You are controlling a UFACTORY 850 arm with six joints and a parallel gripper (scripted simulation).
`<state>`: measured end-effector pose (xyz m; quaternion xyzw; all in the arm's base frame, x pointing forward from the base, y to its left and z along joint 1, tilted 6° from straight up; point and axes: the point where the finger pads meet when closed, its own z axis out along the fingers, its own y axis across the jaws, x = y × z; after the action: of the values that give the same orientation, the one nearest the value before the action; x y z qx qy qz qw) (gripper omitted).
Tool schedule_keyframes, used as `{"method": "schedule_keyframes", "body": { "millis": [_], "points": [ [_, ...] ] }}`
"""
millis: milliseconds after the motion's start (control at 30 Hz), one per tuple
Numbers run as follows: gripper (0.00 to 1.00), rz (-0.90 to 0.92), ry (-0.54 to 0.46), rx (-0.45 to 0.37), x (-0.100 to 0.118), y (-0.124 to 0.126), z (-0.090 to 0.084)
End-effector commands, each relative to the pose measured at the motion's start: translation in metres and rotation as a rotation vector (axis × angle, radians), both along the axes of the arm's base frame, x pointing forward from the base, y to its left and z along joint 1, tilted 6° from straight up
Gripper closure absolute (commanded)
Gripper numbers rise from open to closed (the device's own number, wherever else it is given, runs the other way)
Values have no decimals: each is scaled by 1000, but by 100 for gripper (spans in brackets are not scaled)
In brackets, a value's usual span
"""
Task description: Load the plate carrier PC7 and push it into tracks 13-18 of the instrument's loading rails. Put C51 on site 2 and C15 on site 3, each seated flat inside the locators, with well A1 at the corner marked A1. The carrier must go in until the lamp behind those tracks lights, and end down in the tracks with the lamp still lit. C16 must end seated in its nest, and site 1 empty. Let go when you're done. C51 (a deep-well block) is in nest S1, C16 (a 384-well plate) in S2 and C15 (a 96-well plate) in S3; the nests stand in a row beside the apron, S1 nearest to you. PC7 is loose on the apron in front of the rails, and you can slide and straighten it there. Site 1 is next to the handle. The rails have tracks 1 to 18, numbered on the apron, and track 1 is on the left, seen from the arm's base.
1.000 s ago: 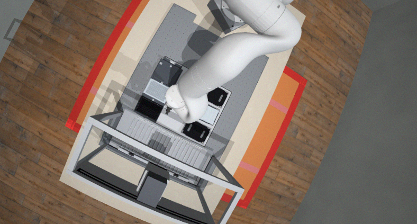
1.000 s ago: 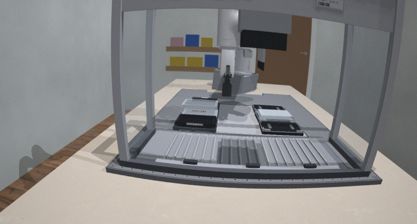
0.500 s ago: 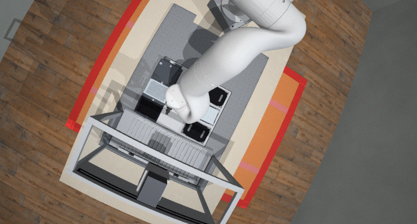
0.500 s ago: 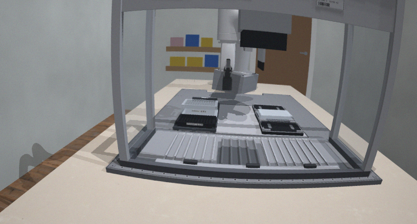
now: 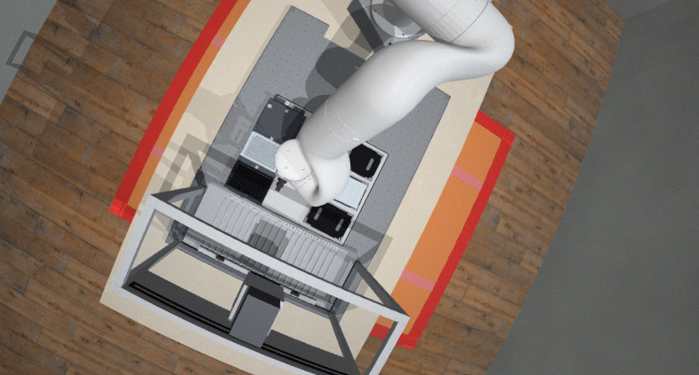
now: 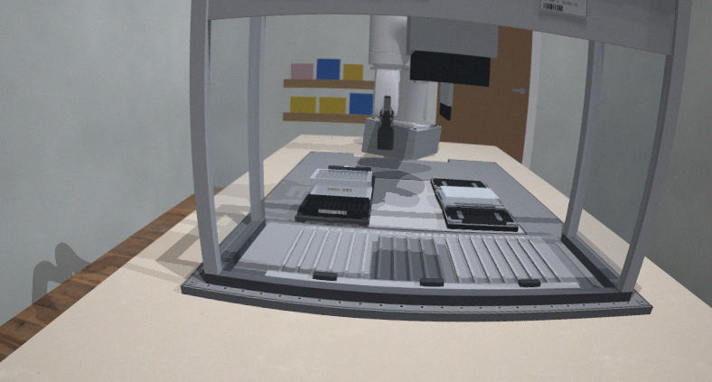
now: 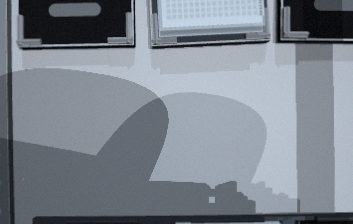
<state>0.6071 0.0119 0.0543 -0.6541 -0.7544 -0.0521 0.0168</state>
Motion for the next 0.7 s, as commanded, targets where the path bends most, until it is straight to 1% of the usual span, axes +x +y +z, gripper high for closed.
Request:
{"method": "schedule_keyframes", "body": {
  "millis": [0, 333, 400, 667],
  "points": [
    [0, -1, -2, 0, 3, -15, -1],
    [0, -1, -2, 0, 10, -64, -5],
    [0, -1, -2, 0, 10, -64, -5],
    [0, -1, -2, 0, 16, -103, -9]
  ]
}}
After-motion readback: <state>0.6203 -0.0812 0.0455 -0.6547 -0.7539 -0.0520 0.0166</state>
